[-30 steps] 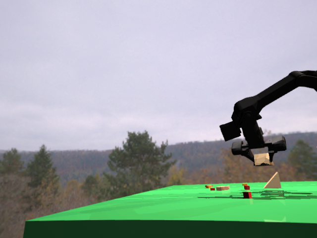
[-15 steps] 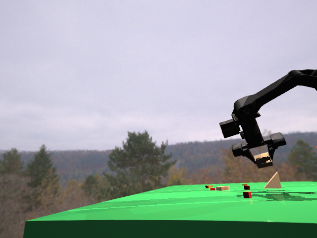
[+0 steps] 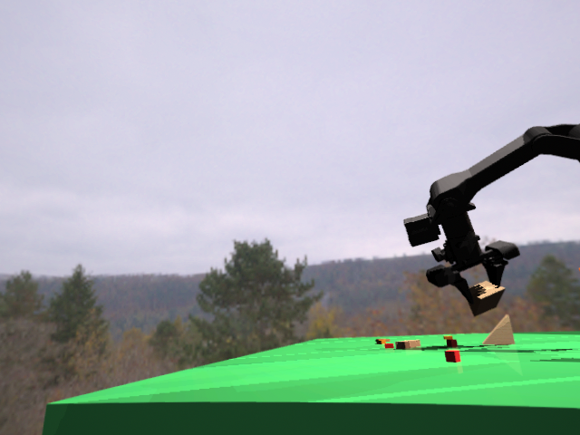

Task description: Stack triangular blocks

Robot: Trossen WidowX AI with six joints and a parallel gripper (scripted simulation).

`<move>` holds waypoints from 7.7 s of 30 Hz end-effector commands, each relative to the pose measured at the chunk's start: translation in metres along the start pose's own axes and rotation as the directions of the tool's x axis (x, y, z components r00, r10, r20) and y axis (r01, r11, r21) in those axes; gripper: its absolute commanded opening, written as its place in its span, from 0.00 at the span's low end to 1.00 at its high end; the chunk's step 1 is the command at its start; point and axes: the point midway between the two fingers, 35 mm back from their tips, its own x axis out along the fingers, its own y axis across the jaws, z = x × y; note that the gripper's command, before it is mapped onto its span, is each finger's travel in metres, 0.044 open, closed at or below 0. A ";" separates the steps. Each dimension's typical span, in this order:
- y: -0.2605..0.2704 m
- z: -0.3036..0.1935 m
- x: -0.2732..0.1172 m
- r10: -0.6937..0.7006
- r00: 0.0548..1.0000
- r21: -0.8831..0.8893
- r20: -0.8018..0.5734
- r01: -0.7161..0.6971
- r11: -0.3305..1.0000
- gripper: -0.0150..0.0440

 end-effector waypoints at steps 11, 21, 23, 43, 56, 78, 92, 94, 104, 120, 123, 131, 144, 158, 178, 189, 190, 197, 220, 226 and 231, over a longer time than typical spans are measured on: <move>-0.004 0.003 0.003 0.106 0.982 -0.402 -0.154 -0.161 0.901 0.25; -0.005 0.006 0.001 0.194 0.950 -0.622 -0.245 -0.307 0.720 0.25; -0.005 0.007 0.000 0.212 0.941 -0.658 -0.262 -0.335 0.674 0.25; -0.007 0.012 -0.005 0.331 0.874 -0.825 -0.356 -0.460 0.328 0.25; -0.008 0.072 -0.008 0.330 0.881 -0.828 -0.338 -0.445 0.341 0.25; -0.031 0.160 -0.002 0.330 0.877 -0.828 -0.349 -0.454 0.329 0.25; -0.030 0.141 0.037 0.331 0.877 -0.828 -0.349 -0.454 0.329 0.25; -0.030 0.137 0.044 0.331 0.877 -0.828 -0.349 -0.454 0.329 0.25; -0.034 0.121 0.068 0.331 0.876 -0.827 -0.351 -0.456 0.328 0.25; -0.033 0.108 0.094 0.335 0.873 -0.826 -0.354 -0.460 0.325 0.25; -0.034 0.108 0.094 0.339 0.871 -0.824 -0.357 -0.464 0.324 0.25; -0.033 0.108 0.094 0.339 0.870 -0.824 -0.357 -0.464 0.324 0.25; -0.033 0.107 0.094 0.341 0.869 -0.822 -0.359 -0.468 0.326 0.25; -0.033 0.107 0.096 0.342 0.868 -0.820 -0.360 -0.470 0.328 0.25; -0.033 0.101 0.107 0.342 0.868 -0.820 -0.361 -0.470 0.328 0.25; -0.033 0.097 0.113 0.342 0.867 -0.819 -0.361 -0.471 0.327 0.25; -0.033 0.096 0.114 0.342 0.867 -0.819 -0.362 -0.471 0.327 0.25; -0.033 0.096 0.115 0.342 0.867 -0.819 -0.362 -0.471 0.328 0.25; -0.033 0.096 0.116 0.343 0.867 -0.819 -0.362 -0.472 0.328 0.25; -0.033 0.095 0.117 0.343 0.867 -0.818 -0.362 -0.472 0.328 0.25; -0.033 0.095 0.117 0.343 0.866 -0.817 -0.363 -0.473 0.329 0.25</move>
